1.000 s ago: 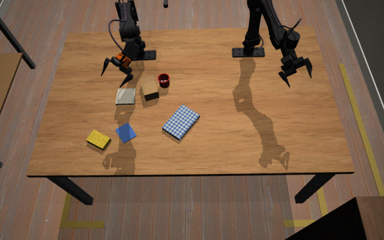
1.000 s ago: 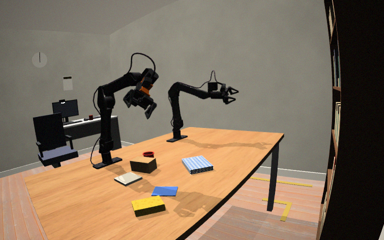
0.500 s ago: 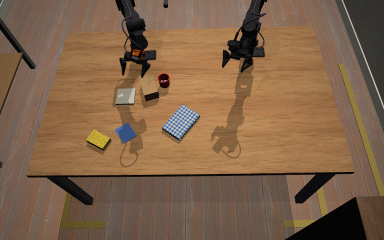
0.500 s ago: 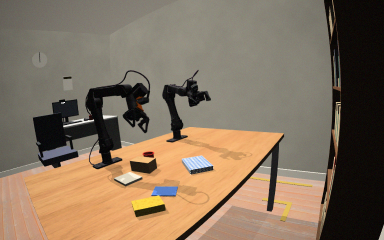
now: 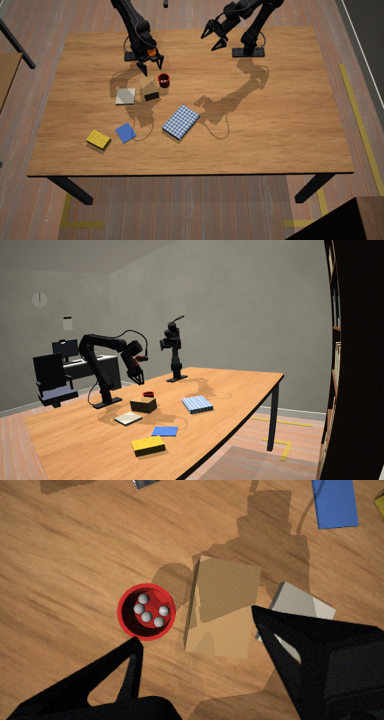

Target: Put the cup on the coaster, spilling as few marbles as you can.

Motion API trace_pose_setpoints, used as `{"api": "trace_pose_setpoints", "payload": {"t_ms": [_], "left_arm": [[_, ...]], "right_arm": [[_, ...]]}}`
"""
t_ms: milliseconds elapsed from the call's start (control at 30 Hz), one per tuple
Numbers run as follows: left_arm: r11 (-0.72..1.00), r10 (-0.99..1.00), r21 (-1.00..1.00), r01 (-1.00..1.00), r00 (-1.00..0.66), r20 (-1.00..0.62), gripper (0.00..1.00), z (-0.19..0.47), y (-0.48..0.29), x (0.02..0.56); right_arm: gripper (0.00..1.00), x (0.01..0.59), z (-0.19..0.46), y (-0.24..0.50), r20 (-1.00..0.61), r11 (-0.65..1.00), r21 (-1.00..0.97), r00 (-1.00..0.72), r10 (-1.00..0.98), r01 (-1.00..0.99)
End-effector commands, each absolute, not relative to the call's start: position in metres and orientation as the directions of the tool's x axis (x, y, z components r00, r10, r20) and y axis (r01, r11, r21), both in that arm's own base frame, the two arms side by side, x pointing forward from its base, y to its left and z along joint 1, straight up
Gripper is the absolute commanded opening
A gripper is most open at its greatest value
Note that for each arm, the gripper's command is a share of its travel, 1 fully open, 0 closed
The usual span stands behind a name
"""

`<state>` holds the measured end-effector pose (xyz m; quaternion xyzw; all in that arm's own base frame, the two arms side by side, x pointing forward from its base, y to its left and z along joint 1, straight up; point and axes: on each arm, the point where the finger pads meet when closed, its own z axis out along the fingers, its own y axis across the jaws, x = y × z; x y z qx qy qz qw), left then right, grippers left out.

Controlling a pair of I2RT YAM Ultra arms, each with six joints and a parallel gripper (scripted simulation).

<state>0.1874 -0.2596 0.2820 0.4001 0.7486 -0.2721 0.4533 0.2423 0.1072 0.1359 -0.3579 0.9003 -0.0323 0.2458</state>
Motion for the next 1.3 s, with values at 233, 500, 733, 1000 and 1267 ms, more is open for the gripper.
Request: {"api": "trace_pose_setpoints", "payload": {"t_ms": [233, 500, 733, 1000, 1267], "left_arm": [[0.417, 0.430, -0.150, 0.896, -0.340, -0.836, 1.00, 0.257, -0.256, 0.106], [0.383, 0.426, -0.144, 0.912, -0.313, -0.849, 1.00, 0.262, -0.259, 0.098], [0.382, 0.427, -0.145, 0.913, -0.313, -0.848, 1.00, 0.262, -0.259, 0.097], [0.381, 0.427, -0.146, 0.913, -0.314, -0.848, 1.00, 0.262, -0.259, 0.097], [0.381, 0.427, -0.146, 0.913, -0.314, -0.848, 1.00, 0.262, -0.259, 0.097]], "right_arm": [[1.00, 0.215, 0.112, 0.144, -0.478, 0.640, -0.145, -0.513, -0.713, -0.754], [1.00, 0.213, 0.111, 0.142, -0.465, 0.642, -0.148, -0.520, -0.716, -0.752], [1.00, 0.213, 0.111, 0.142, -0.465, 0.642, -0.148, -0.520, -0.716, -0.752], [0.93, 0.214, 0.108, 0.137, -0.431, 0.797, -0.044, -0.709, -0.559, -0.602], [0.93, 0.221, 0.110, 0.137, -0.372, 0.934, 0.068, -0.878, -0.302, -0.350]]}}
